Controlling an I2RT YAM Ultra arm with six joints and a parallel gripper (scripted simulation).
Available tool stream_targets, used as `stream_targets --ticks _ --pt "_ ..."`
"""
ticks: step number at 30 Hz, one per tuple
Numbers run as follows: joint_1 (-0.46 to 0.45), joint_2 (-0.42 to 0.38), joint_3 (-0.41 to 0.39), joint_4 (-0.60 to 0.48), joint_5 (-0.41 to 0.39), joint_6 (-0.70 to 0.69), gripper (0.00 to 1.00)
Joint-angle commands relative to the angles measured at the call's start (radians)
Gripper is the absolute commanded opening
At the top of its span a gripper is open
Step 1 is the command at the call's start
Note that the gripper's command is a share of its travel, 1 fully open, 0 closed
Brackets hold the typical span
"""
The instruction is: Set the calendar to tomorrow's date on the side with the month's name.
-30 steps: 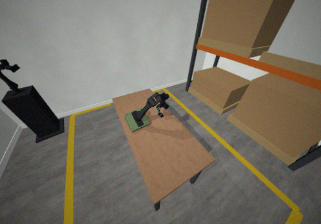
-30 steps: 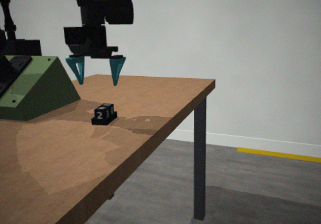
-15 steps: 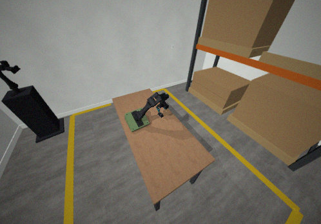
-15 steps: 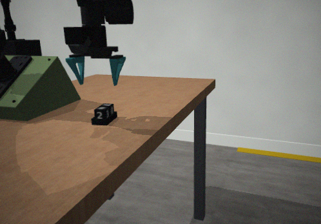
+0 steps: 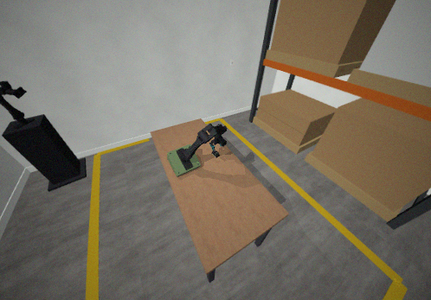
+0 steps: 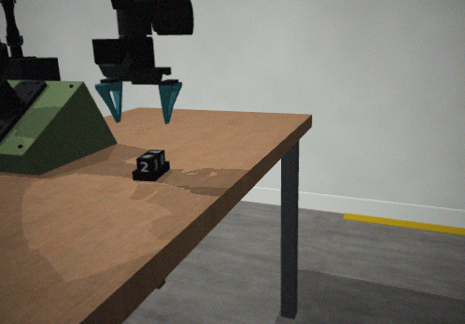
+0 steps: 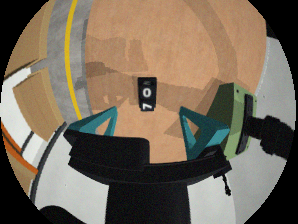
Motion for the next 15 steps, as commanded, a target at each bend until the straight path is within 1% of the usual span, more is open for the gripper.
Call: stream_targets --ticks 1,9,15 --pt "0.013 -0.007 0.009 -0.001 0.000 0.000 1.00" --pt "0.021 -0.011 0.022 -0.023 -0.001 0.009 1.00" --pt "0.055 -0.027 0.085 -0.121 -0.005 0.048 1.00"
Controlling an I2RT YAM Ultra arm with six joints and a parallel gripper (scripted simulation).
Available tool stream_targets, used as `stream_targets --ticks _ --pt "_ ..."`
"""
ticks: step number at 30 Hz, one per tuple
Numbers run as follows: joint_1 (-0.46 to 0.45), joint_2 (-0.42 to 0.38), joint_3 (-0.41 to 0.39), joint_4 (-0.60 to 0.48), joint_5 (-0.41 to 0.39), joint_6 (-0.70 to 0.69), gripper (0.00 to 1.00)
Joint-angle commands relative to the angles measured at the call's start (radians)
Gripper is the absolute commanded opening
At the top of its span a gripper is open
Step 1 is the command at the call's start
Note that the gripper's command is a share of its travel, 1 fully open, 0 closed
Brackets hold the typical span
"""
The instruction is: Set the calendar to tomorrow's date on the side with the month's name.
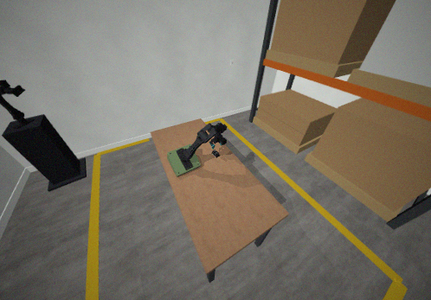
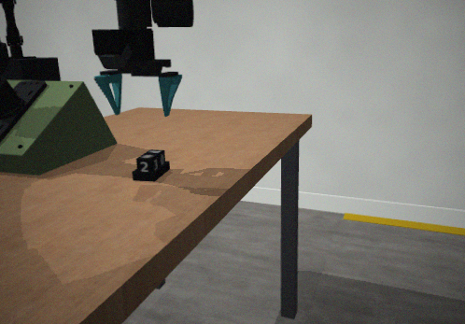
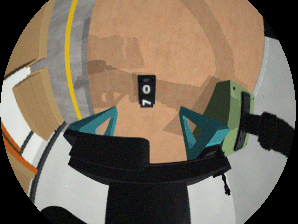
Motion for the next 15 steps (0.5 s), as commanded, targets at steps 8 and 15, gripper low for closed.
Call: stream_targets --ticks 8,15 --pt "0.080 -0.031 0.152 -0.199 -0.008 0.077 1.00" --pt "0.103 -0.030 0.209 -0.268 -0.012 0.103 1.00"
